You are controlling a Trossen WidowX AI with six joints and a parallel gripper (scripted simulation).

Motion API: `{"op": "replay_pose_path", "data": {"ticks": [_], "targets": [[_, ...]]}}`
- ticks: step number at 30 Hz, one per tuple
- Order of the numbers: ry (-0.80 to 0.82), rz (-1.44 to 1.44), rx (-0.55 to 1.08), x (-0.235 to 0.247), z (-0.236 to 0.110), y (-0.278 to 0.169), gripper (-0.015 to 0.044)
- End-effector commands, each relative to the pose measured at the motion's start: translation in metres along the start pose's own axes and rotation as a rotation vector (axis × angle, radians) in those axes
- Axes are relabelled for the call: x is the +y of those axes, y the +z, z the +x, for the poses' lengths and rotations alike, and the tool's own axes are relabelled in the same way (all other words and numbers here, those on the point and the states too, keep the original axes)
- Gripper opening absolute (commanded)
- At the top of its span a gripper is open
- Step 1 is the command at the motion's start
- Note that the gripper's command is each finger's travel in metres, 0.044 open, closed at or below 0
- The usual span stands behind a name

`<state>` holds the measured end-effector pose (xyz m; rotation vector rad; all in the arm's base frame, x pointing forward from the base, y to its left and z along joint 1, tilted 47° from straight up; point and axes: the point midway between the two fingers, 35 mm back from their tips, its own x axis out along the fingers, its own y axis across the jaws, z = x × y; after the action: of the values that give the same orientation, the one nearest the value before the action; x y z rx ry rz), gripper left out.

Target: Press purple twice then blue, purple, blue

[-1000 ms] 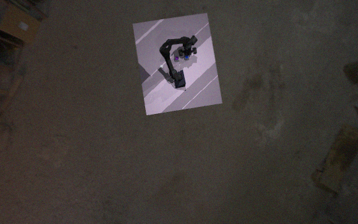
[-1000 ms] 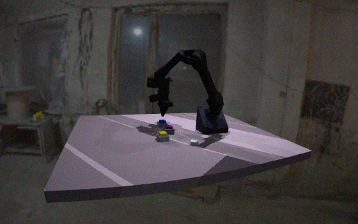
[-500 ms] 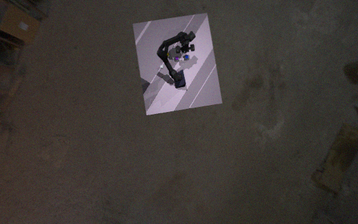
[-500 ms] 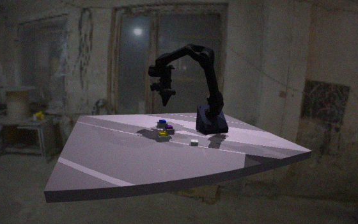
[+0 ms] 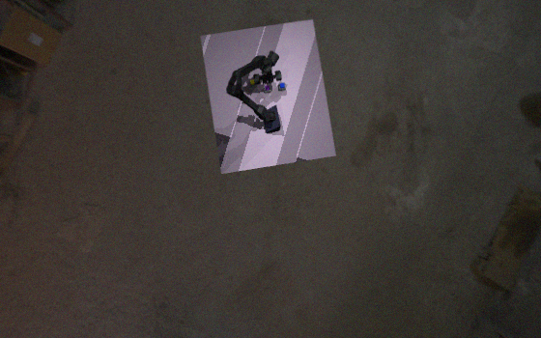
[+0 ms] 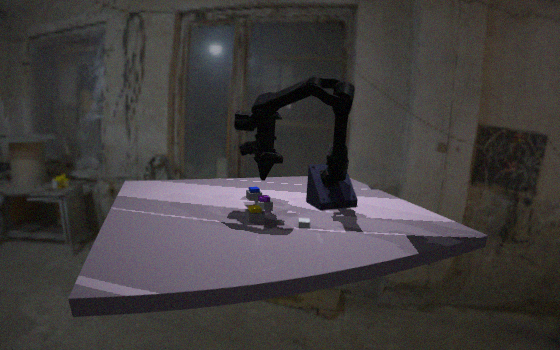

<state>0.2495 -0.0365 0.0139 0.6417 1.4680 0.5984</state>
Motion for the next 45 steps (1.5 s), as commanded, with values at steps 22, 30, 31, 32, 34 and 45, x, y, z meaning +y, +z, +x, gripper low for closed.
{"op": "replay_pose_path", "data": {"ticks": [22,30,31,32,34,45], "targets": [[0.014,0.004,0.016,0.005,0.058,-0.006,0.0020],[0.015,0.004,0.017,0.006,0.065,-0.006,0.0020],[0.015,0.004,0.017,0.006,0.065,-0.006,0.0020],[0.015,0.004,0.017,0.006,0.065,-0.006,0.0020],[0.015,0.004,0.017,0.006,0.065,-0.006,0.0020],[0.015,0.004,0.017,0.006,0.065,-0.006,0.0020]]}}
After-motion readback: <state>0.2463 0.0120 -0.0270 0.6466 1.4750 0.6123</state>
